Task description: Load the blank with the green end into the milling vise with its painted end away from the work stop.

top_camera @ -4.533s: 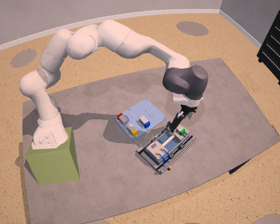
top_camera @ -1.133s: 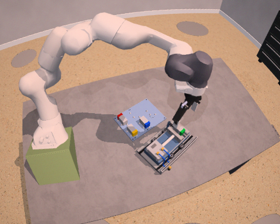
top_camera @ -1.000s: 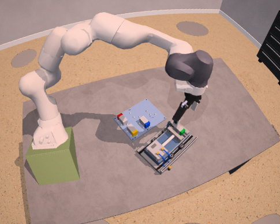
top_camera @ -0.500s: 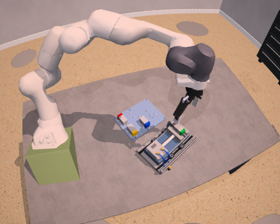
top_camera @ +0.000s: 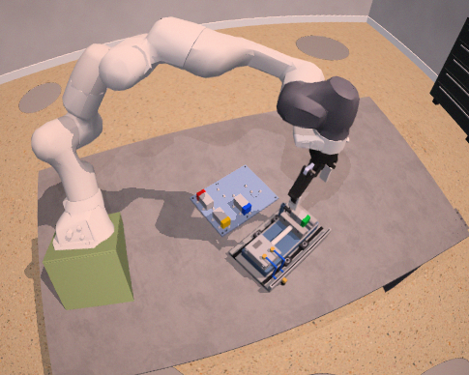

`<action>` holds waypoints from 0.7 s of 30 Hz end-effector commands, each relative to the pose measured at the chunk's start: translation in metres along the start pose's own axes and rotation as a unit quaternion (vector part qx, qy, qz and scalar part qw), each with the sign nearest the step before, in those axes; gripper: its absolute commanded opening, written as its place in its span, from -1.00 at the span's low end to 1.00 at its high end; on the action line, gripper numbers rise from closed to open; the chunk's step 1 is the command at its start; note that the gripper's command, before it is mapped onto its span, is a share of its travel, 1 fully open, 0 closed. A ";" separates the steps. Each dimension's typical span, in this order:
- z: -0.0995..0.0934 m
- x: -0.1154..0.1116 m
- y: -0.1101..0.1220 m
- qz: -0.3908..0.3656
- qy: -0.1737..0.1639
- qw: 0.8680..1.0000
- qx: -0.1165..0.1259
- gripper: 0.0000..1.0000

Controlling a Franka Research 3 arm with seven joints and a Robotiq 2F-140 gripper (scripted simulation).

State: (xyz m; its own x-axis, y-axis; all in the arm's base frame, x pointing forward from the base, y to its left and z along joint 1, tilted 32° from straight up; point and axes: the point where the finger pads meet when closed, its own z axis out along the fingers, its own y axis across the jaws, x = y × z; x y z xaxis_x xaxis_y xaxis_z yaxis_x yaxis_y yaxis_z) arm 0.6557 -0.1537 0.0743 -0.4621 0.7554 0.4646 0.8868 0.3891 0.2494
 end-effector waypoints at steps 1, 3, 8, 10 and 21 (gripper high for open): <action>0.001 -0.001 0.000 0.002 -0.001 1.000 0.000 1.00; 0.002 -0.001 0.000 0.001 -0.001 1.000 0.000 1.00; 0.006 -0.002 0.000 0.002 -0.001 1.000 0.000 1.00; 0.006 -0.002 0.000 0.002 -0.001 1.000 0.000 1.00; 0.007 -0.002 0.001 0.001 -0.001 1.000 0.000 1.00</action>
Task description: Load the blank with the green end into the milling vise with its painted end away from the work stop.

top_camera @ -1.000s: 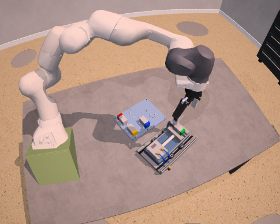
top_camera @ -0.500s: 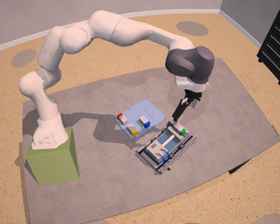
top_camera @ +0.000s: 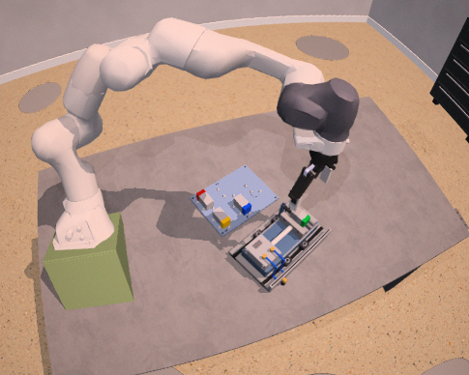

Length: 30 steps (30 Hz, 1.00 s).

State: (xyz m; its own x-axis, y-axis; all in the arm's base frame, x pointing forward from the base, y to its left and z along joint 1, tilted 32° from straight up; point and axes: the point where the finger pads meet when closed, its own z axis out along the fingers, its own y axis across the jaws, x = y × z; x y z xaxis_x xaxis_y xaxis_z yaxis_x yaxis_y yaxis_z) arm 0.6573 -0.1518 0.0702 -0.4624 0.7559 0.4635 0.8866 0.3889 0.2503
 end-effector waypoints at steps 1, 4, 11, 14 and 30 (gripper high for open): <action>0.003 -0.001 0.000 0.002 0.000 1.000 0.000 1.00; 0.004 -0.001 0.000 0.002 -0.001 1.000 0.000 1.00; 0.004 -0.001 0.000 0.002 -0.001 1.000 0.000 1.00; 0.004 -0.001 0.000 0.002 -0.001 1.000 0.000 1.00; 0.006 -0.001 0.000 0.002 -0.001 1.000 0.000 1.00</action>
